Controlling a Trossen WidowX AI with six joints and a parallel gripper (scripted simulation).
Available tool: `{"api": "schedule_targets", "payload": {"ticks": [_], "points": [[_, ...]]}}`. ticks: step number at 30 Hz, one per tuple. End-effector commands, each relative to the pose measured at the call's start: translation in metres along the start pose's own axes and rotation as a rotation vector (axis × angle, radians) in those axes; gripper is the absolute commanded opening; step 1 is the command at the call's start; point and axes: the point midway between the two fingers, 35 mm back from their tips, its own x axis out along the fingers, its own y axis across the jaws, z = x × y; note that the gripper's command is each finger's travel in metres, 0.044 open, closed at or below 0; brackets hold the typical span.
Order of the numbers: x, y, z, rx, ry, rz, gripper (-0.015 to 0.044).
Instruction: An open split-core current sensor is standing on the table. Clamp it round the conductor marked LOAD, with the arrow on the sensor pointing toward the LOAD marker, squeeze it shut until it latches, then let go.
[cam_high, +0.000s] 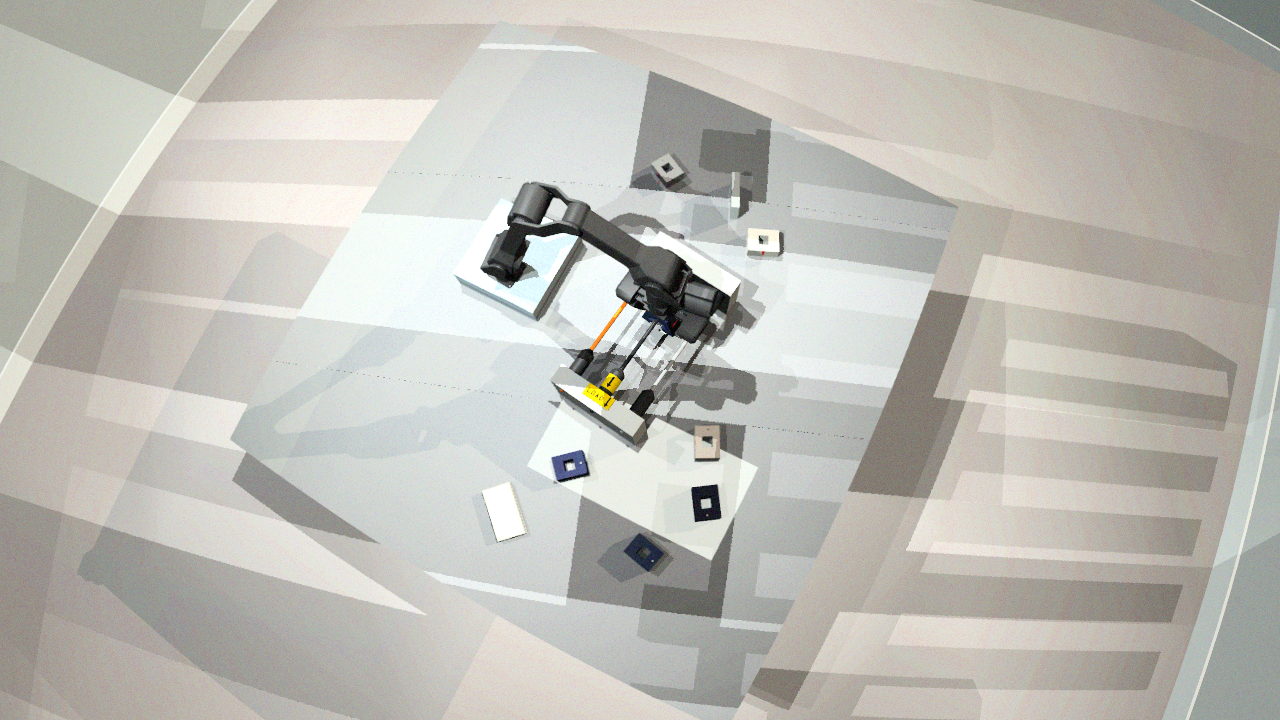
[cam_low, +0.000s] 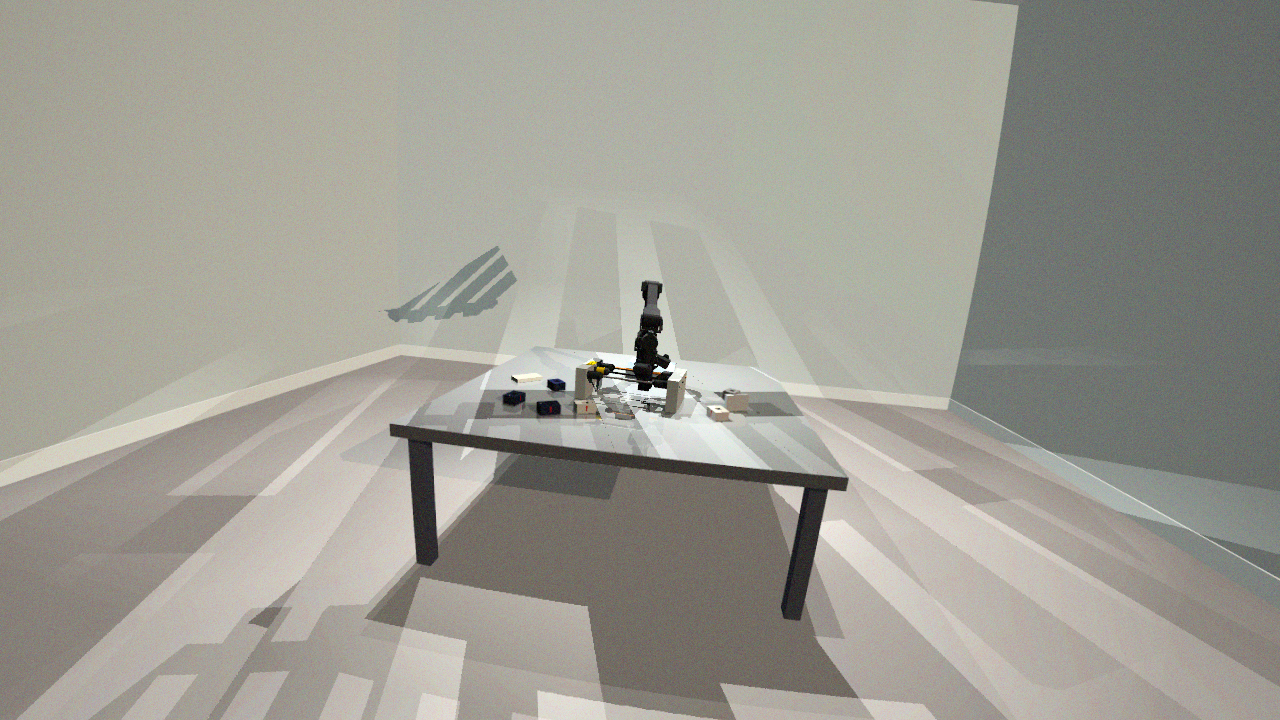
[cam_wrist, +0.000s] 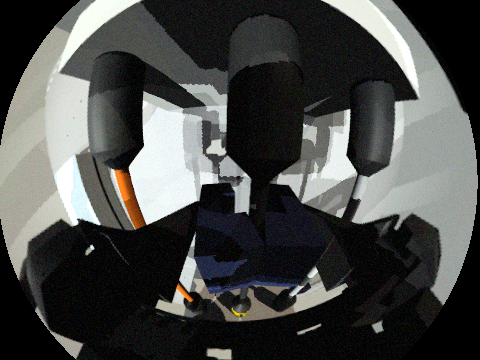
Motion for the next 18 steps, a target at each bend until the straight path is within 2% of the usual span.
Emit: {"api": "schedule_targets", "payload": {"ticks": [1,17,18], "points": [[-0.0008,-0.0003,0.0001,0.000,0.000,-0.001,0.0393],[-0.0008,-0.0003,0.0001,0.000,0.000,-0.001,0.0287],[-0.0008,-0.0003,0.0001,0.000,0.000,-0.001,0.0260]]}}
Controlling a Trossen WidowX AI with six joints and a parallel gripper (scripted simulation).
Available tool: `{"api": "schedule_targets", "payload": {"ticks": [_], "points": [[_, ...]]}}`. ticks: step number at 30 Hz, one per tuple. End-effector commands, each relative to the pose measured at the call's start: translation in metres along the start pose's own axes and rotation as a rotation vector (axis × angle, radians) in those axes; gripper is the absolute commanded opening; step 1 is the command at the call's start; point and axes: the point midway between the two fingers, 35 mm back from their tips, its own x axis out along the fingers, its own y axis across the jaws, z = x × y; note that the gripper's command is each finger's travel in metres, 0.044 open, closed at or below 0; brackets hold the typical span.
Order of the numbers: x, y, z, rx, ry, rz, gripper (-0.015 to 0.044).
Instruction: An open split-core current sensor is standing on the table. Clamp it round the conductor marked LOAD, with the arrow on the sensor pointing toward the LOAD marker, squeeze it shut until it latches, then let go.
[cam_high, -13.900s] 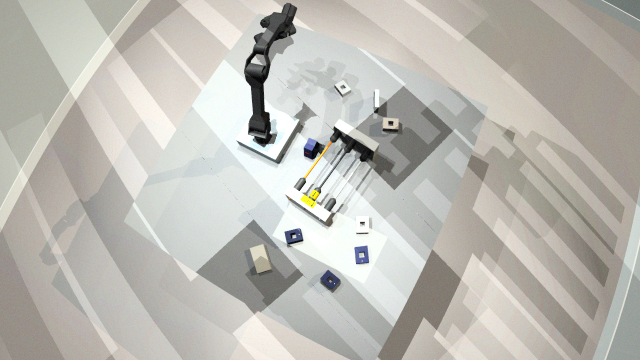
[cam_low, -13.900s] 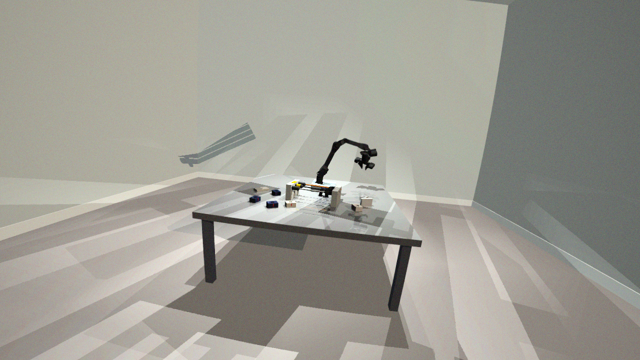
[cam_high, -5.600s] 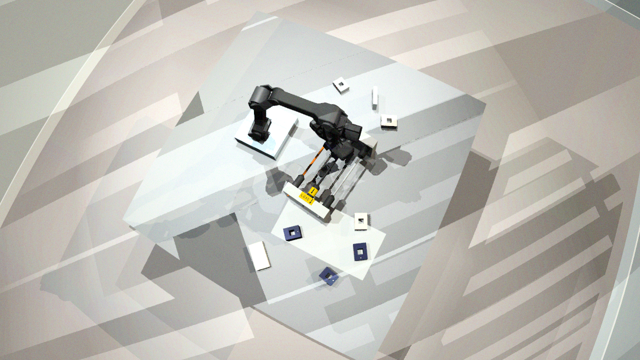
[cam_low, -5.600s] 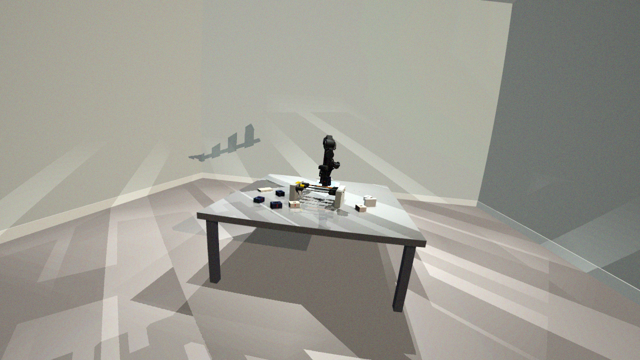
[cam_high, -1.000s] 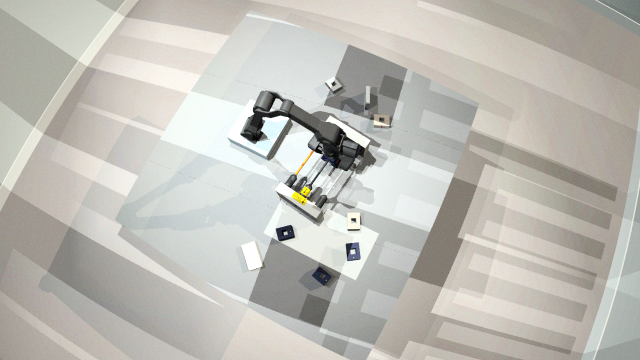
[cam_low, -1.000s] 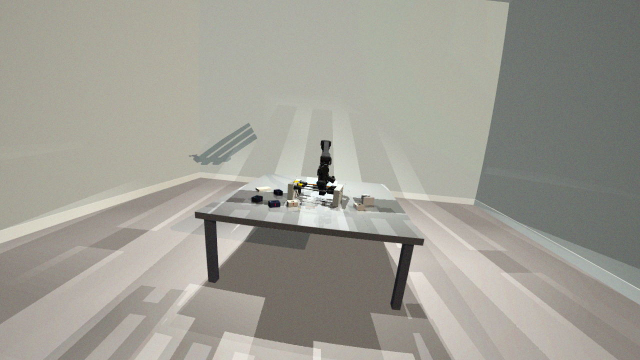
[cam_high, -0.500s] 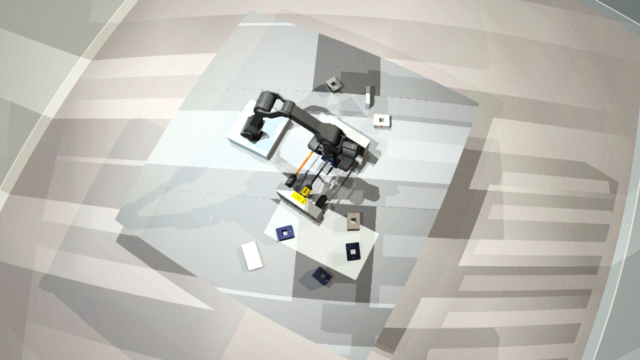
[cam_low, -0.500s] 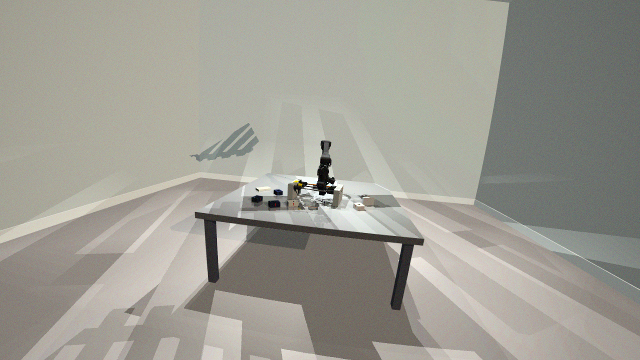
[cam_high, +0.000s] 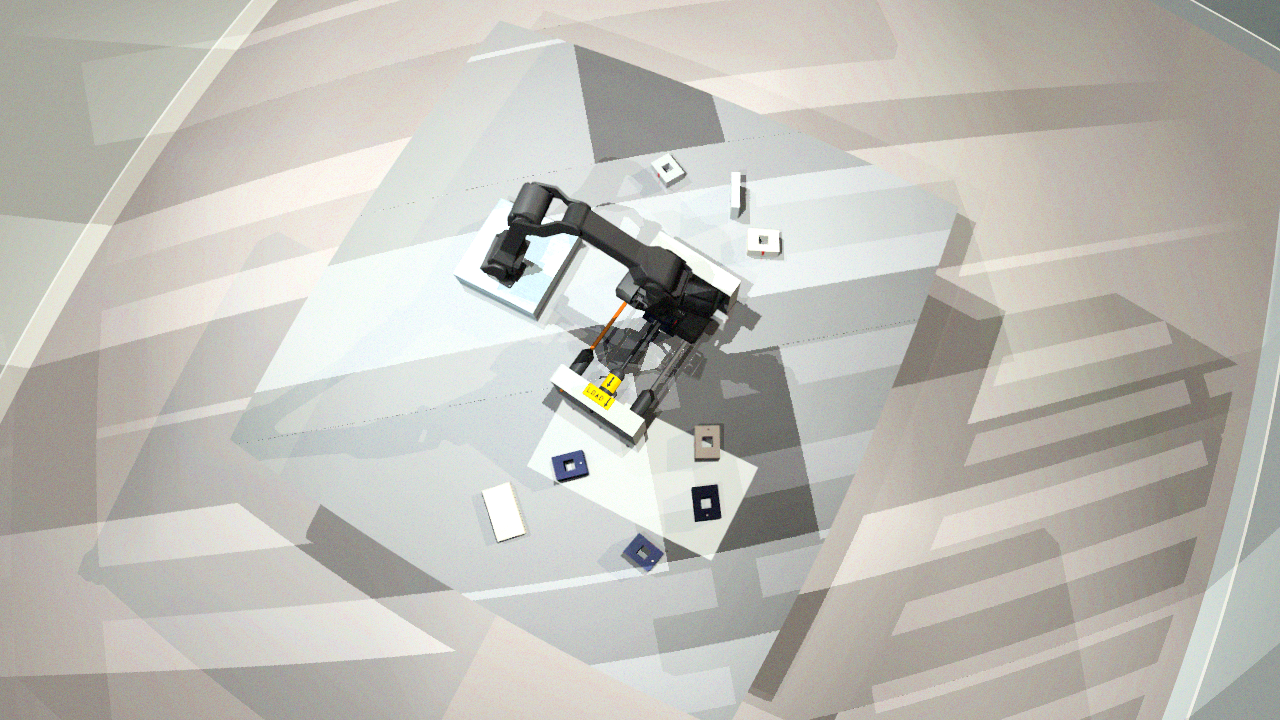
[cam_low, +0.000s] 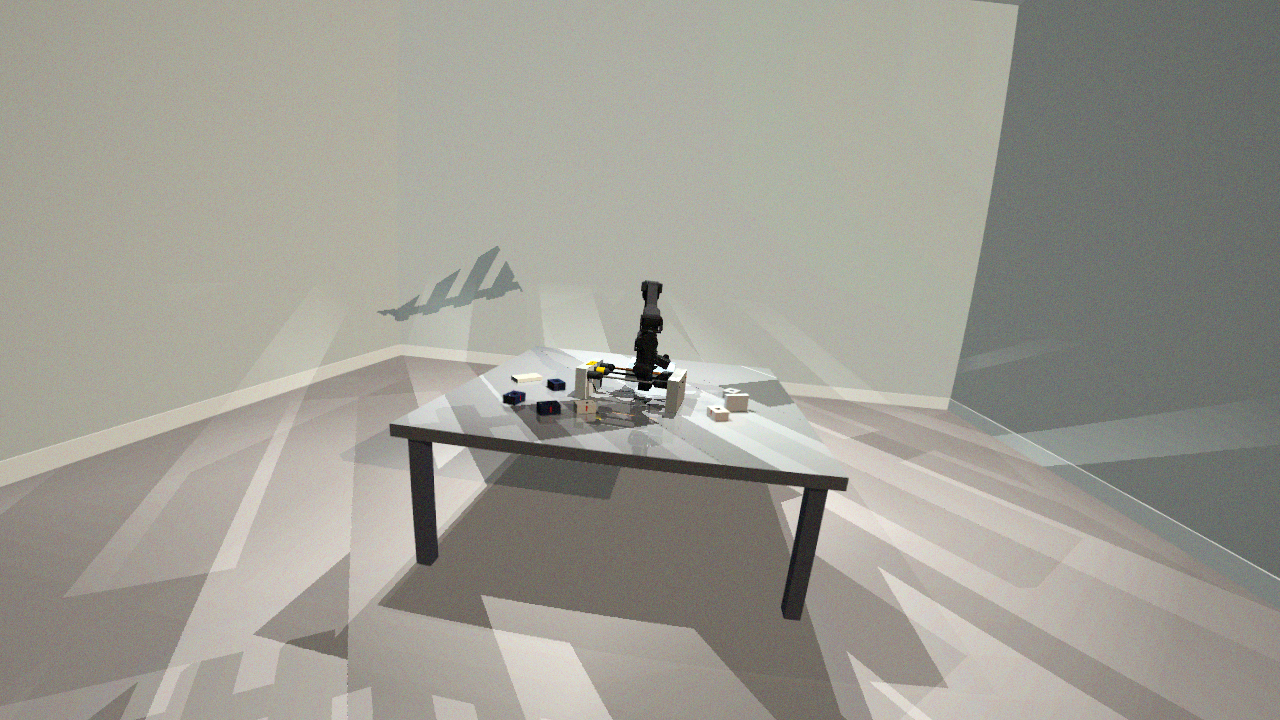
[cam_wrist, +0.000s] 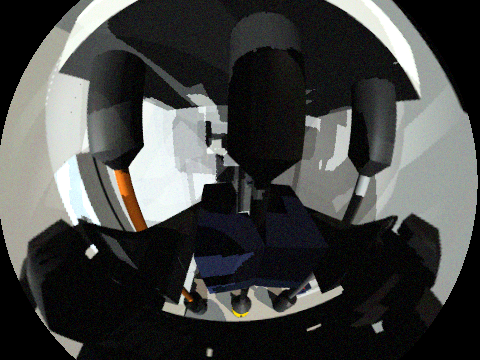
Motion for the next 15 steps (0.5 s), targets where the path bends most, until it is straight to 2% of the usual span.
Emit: {"api": "schedule_targets", "payload": {"ticks": [1,10,15], "points": [[-0.0007,-0.0005,0.0001,0.000,0.000,-0.002,0.0234],[-0.0007,-0.0005,0.0001,0.000,0.000,-0.002,0.0000],[-0.0007,-0.0005,0.0001,0.000,0.000,-0.002,0.0000]]}}
